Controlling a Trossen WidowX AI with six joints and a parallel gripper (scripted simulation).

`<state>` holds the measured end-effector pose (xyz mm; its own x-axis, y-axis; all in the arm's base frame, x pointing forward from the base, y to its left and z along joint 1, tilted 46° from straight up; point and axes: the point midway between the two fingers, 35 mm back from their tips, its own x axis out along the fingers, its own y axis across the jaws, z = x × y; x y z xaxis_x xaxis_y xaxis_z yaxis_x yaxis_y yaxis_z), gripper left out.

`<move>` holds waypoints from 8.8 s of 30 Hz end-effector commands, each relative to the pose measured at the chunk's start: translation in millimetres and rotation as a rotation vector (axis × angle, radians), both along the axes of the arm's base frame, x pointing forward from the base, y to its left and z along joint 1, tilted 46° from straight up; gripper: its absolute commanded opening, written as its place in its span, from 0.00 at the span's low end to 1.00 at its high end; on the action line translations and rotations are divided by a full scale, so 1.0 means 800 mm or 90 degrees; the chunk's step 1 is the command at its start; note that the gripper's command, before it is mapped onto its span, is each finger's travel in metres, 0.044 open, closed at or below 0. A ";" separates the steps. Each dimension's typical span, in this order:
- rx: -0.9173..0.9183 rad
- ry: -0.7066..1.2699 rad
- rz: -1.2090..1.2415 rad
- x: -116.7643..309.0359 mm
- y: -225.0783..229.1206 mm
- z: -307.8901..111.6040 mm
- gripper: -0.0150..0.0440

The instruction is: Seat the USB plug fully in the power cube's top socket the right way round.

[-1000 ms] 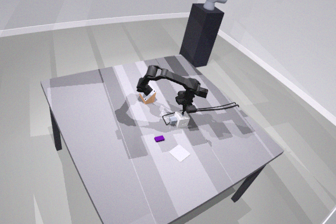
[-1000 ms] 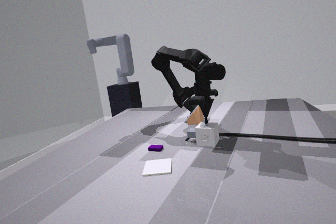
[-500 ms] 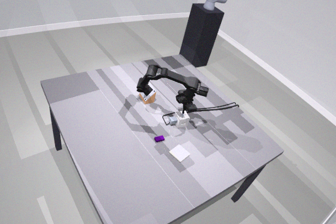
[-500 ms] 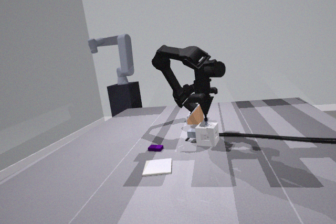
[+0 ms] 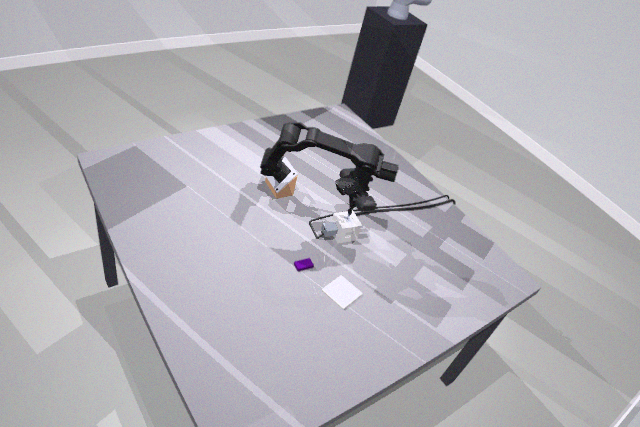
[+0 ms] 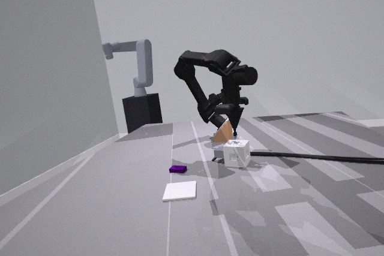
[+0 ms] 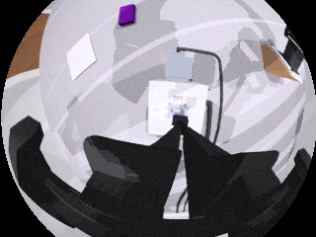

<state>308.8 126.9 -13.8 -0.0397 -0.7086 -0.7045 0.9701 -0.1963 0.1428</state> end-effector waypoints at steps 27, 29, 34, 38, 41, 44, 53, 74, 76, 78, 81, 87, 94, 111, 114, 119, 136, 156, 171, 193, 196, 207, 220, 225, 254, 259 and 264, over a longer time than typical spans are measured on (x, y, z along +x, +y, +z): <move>0.011 0.195 0.194 0.000 0.004 0.004 0.25; 0.012 0.218 0.217 0.000 0.004 0.004 0.25; 0.016 0.277 0.276 0.000 0.004 0.004 0.25; 0.018 0.324 0.323 0.000 0.004 0.004 0.25; 0.020 0.360 0.358 0.000 0.004 0.004 0.25; 0.022 0.395 0.394 0.000 0.004 0.004 0.25; 0.028 0.501 0.499 0.000 0.004 0.004 0.25; 0.042 0.749 0.746 0.000 0.004 0.004 0.25; 0.043 0.773 0.769 0.000 0.004 0.004 0.25; 0.045 0.797 0.793 0.000 0.004 0.004 0.25; 0.047 0.832 0.828 0.000 0.004 0.004 0.25; 0.050 0.903 0.899 0.000 0.004 0.004 0.25; 0.055 0.986 0.981 0.000 0.004 0.004 0.25; 0.066 1.186 1.180 0.000 0.004 0.004 0.25; 0.068 1.222 1.216 0.000 0.004 0.004 0.25; 0.071 1.281 1.274 0.000 0.004 0.004 0.25; 0.079 1.417 1.409 0.000 0.004 0.004 0.25; 0.078 1.417 1.408 0.001 0.003 0.003 0.25; 0.078 1.420 1.412 0.001 0.001 0.001 0.25; 0.078 1.425 1.417 0.001 -0.001 -0.001 0.25; 0.078 1.426 1.417 0.001 -0.002 -0.001 0.25; 0.078 1.429 1.420 0.001 -0.003 -0.002 0.25; 0.079 1.432 1.423 0.001 -0.004 -0.004 0.25; 0.079 1.433 1.424 0.001 -0.005 -0.004 0.25; 0.079 1.439 1.430 0.002 -0.008 -0.007 0.25; 0.079 1.441 1.431 0.002 -0.009 -0.008 0.25; 0.079 1.441 1.431 0.002 -0.009 -0.008 0.25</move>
